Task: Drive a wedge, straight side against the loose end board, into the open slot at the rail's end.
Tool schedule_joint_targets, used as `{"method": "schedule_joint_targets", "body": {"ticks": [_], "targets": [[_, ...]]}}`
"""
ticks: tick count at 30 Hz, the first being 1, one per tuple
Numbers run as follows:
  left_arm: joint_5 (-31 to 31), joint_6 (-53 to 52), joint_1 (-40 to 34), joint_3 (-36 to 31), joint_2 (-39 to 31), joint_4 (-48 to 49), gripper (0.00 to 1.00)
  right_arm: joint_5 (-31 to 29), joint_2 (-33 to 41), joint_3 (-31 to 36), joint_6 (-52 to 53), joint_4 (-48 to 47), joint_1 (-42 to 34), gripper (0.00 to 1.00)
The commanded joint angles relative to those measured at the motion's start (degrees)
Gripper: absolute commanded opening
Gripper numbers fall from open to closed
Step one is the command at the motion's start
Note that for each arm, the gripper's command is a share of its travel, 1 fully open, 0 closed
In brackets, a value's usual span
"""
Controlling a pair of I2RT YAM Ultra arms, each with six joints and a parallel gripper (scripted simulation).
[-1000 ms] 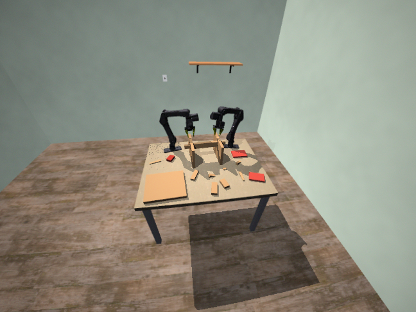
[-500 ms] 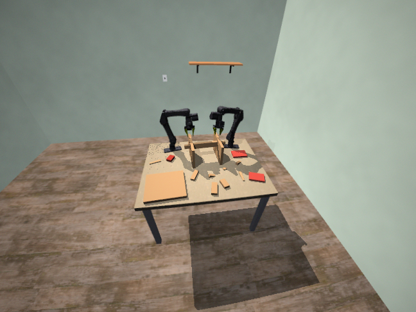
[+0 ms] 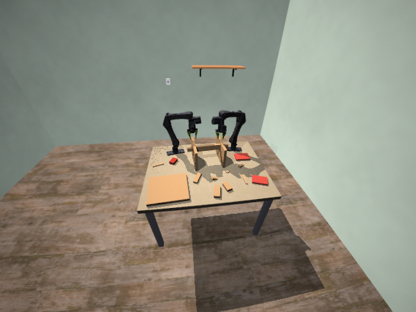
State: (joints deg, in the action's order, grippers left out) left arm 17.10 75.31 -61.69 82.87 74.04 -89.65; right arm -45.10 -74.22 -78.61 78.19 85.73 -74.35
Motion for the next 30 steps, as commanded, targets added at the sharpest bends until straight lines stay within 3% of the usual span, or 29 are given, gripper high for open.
{"method": "schedule_joint_targets", "body": {"ticks": [1,21,22,30], "targets": [[0.7,0.4,-0.9,-1.4,0.9,0.9,0.52,-1.1,0.8,-2.5,-0.3,1.1,0.1,0.53],[0.3,1.0,-0.2,-3.6,2.3,1.5,0.52,-1.1,0.8,-2.5,-0.3,1.1,0.1,0.53],[0.3,1.0,-0.2,-4.1,1.5,1.2,0.0,-1.1,0.8,-2.5,-0.3,1.1,0.1,0.53],[0.3,0.5,-0.2,-2.9,1.4,0.3,0.0,-1.1,0.8,-2.5,-0.3,1.1,0.1,0.53]]}}
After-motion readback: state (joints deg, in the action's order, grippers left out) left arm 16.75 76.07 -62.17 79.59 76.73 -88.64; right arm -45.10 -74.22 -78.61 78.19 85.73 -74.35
